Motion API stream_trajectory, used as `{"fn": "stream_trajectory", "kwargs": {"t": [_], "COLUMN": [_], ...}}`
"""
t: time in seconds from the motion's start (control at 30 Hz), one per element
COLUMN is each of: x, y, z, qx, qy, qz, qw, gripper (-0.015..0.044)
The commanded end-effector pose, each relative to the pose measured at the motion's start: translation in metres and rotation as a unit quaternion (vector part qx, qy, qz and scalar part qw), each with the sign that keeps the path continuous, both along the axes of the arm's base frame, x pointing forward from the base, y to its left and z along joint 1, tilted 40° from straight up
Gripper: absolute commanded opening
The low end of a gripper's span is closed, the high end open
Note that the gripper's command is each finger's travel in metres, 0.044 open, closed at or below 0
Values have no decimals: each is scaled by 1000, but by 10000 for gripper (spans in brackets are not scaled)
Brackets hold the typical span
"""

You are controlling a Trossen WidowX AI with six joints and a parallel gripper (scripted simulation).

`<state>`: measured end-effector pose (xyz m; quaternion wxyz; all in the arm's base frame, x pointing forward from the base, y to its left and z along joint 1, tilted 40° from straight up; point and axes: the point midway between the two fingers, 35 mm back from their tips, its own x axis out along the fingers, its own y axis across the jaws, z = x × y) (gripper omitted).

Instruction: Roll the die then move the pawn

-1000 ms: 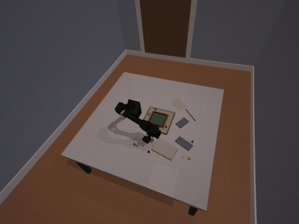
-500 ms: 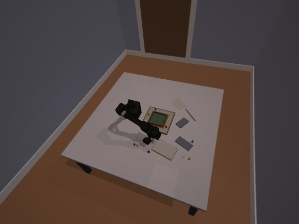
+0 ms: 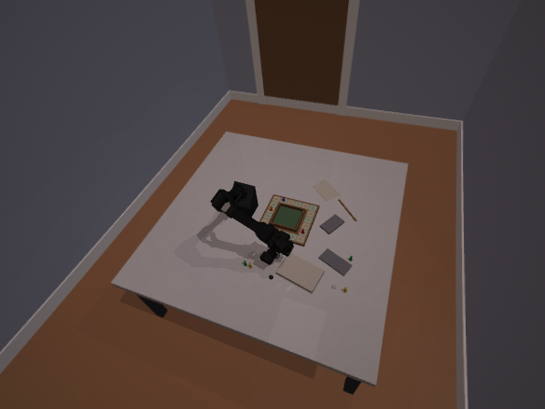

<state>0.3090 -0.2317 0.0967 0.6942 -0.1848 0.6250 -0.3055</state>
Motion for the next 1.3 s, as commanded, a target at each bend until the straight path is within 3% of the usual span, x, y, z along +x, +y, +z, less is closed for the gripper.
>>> {"fn": "stream_trajectory", "kwargs": {"t": [0.0,0.17,0.7,0.83,1.27], "x": [0,2,-7,-6,7], "y": [0,8,88,91,133], "z": [-1,6,83,81,30], "qx": [1,2,4,5,9], "qy": [1,1,2,9,149], "qz": [2,2,2,11,181], "qw": [1000,1000,1000,1000,972], "gripper": [90,0,0,0,0]}}
